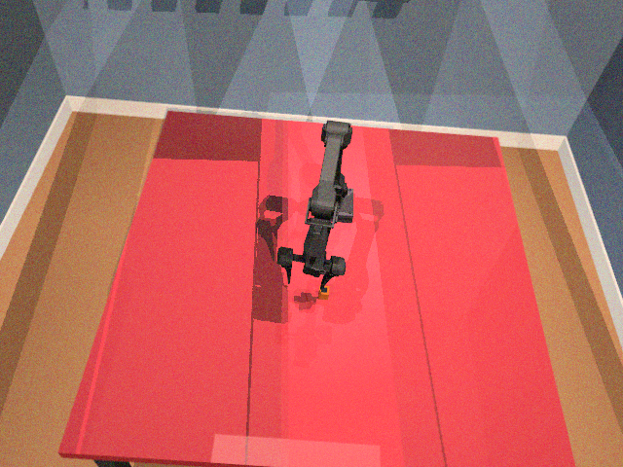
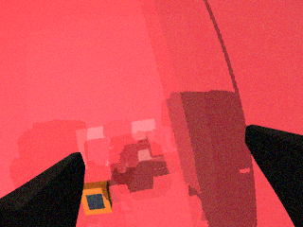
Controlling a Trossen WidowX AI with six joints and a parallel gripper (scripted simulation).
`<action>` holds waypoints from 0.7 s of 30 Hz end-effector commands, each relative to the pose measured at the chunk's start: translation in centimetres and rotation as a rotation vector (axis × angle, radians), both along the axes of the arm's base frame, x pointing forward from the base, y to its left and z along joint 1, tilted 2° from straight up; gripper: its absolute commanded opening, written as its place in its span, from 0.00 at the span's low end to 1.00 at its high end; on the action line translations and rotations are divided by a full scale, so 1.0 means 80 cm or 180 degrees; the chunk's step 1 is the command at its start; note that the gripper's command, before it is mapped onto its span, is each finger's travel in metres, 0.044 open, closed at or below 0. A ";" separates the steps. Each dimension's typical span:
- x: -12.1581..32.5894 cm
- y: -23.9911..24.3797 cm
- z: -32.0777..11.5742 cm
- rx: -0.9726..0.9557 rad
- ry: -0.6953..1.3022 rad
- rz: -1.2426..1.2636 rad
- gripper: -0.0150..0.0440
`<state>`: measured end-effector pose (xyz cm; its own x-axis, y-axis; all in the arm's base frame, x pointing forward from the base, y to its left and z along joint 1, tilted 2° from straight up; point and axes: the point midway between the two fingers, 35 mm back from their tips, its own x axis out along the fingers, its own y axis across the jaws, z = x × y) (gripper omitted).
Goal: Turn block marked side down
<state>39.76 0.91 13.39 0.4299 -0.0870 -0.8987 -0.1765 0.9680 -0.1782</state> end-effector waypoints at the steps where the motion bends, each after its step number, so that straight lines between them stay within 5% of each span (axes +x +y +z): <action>1: -0.069 0.049 -0.048 0.0237 0.1326 -0.0096 1.00; 21: -0.069 0.053 -0.093 0.0240 0.1359 -0.0100 1.00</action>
